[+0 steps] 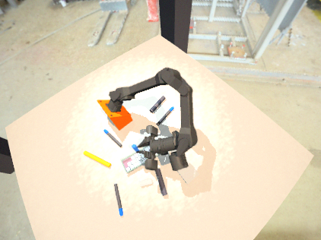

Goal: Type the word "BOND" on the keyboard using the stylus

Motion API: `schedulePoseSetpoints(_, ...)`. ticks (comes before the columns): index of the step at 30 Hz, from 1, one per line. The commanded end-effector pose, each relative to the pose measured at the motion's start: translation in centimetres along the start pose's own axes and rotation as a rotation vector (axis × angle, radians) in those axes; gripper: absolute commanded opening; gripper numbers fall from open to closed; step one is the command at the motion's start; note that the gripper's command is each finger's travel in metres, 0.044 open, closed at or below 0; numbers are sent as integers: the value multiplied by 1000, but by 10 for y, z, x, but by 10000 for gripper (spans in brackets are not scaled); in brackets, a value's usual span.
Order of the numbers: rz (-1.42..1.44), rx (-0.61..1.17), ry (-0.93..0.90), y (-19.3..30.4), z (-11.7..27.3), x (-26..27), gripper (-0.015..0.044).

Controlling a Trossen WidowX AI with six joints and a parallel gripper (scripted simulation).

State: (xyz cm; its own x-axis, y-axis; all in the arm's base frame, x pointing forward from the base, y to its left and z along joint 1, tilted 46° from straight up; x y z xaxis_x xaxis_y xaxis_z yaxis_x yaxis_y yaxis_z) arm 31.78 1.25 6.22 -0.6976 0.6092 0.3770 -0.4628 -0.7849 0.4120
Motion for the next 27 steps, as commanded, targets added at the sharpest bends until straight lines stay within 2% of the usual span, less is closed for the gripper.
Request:
schedulePoseSetpoints(1,-5,1,-5,-1,-2,0,81)
schedulePoseSetpoints(27,-5,1,-5,-7,-4,1,81)
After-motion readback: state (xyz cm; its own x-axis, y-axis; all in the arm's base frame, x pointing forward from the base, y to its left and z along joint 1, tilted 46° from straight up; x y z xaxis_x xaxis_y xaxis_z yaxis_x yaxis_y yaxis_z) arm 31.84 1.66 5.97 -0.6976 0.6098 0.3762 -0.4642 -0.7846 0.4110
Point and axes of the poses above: the point midway between the two fingers, 35 mm back from their tips, its own z axis back along the fingers, its own x axis across the jaws, y = z × x, the point moved 9 cm from there along z, back along the fingers, and after that the axes turned 12 degrees about -z, right-handed, at the moved point
